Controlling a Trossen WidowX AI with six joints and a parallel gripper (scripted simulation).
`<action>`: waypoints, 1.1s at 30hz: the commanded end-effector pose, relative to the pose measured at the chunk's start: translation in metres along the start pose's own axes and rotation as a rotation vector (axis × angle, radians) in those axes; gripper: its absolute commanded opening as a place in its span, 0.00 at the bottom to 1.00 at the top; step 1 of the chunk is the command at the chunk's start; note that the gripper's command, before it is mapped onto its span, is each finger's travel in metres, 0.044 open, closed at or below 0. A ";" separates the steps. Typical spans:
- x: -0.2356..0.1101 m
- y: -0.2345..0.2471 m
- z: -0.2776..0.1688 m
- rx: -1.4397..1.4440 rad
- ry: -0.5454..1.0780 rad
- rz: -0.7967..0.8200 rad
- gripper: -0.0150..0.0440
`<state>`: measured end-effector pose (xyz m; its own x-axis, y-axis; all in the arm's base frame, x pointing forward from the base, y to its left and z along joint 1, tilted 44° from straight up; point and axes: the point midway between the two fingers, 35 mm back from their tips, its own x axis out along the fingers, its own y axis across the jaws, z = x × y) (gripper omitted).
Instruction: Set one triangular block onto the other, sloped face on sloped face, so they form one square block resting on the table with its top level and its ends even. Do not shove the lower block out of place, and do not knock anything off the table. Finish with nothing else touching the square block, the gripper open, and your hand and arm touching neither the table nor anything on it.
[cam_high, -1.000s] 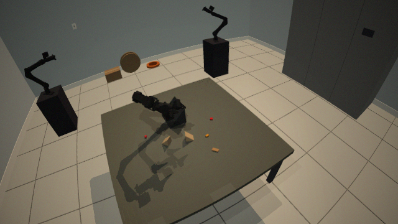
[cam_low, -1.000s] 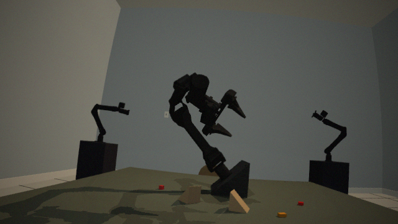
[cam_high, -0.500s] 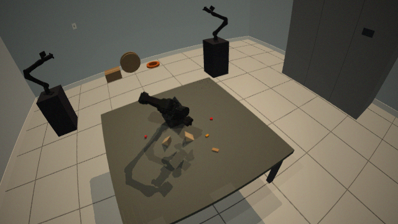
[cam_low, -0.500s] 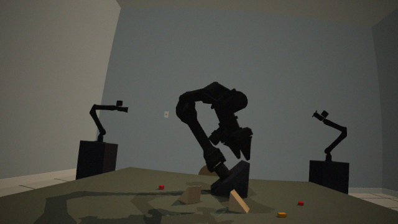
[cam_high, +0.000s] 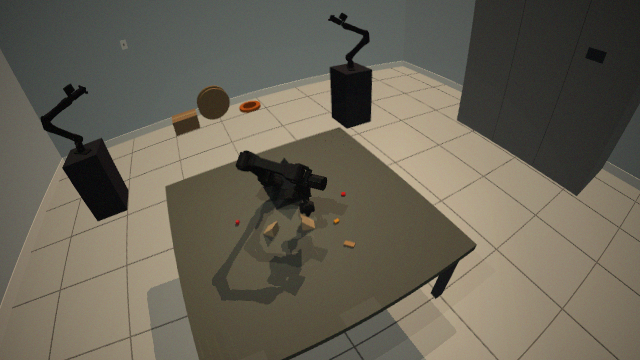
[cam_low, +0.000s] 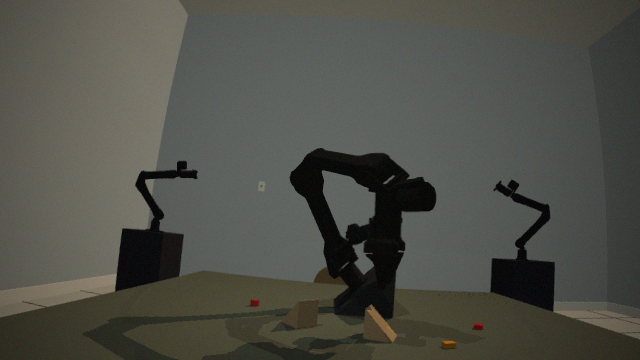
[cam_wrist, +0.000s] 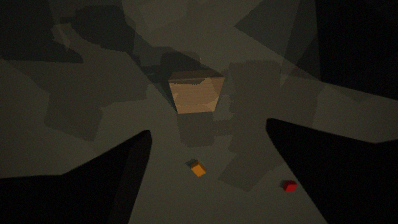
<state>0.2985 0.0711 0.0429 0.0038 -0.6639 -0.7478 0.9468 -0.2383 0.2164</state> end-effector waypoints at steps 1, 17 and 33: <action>0.002 0.001 0.000 0.030 -0.019 0.020 1.00; 0.024 0.004 0.000 0.029 -0.016 0.020 1.00; 0.050 0.007 0.002 0.029 -0.015 0.020 1.00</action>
<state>0.3055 0.0397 0.0123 0.0177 -0.6738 -0.7387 0.9333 -0.2539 0.2539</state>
